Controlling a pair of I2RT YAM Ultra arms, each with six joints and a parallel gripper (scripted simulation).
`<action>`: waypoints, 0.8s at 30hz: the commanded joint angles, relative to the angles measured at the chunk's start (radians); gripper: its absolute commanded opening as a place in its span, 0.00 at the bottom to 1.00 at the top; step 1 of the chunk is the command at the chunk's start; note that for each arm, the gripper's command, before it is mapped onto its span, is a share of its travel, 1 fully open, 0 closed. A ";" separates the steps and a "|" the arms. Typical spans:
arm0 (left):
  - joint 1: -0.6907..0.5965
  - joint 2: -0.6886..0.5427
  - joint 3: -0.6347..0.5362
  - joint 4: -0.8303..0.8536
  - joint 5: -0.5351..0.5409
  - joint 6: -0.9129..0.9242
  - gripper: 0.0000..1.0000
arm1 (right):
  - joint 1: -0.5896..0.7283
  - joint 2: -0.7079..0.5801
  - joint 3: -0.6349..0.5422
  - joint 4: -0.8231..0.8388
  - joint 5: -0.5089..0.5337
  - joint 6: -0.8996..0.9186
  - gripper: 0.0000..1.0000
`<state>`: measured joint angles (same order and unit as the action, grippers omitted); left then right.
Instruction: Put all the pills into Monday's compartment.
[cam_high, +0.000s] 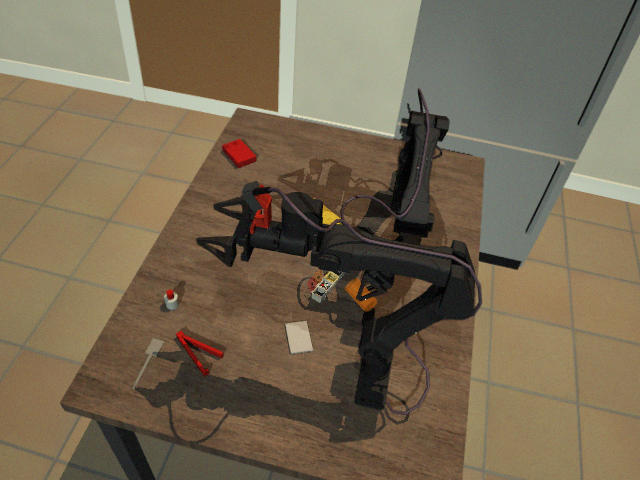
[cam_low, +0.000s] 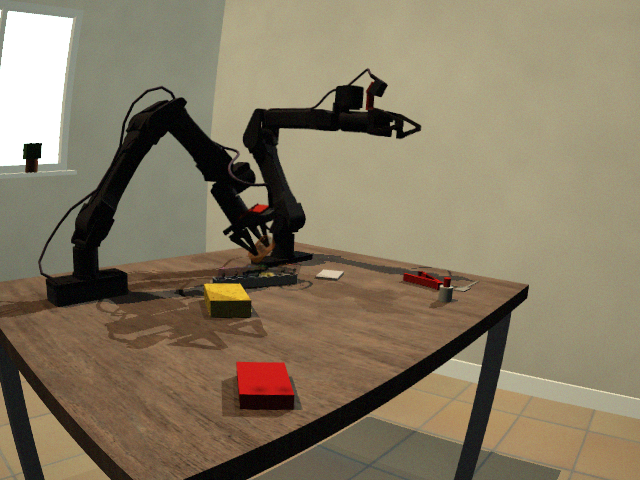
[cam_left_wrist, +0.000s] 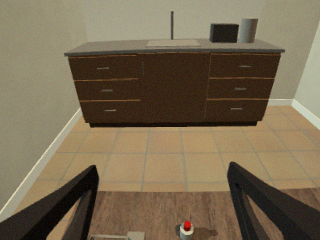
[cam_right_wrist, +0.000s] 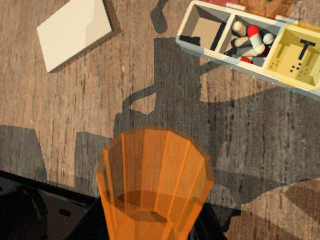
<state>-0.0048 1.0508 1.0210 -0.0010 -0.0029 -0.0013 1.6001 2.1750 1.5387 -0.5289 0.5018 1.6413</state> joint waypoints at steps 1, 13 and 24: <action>0.005 -0.007 0.029 0.005 0.003 0.001 1.00 | -0.009 -0.015 0.045 -0.031 0.049 0.011 0.36; 0.005 -0.007 0.029 0.005 0.003 0.001 1.00 | -0.009 -0.015 0.047 -0.029 0.050 0.008 0.36; 0.005 -0.007 0.029 0.005 0.003 0.001 1.00 | -0.072 -0.074 0.020 0.049 -0.023 -0.129 0.36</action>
<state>-0.0048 1.0508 1.0210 -0.0010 -0.0029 -0.0013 1.5799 2.1666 1.5455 -0.5278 0.5007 1.6020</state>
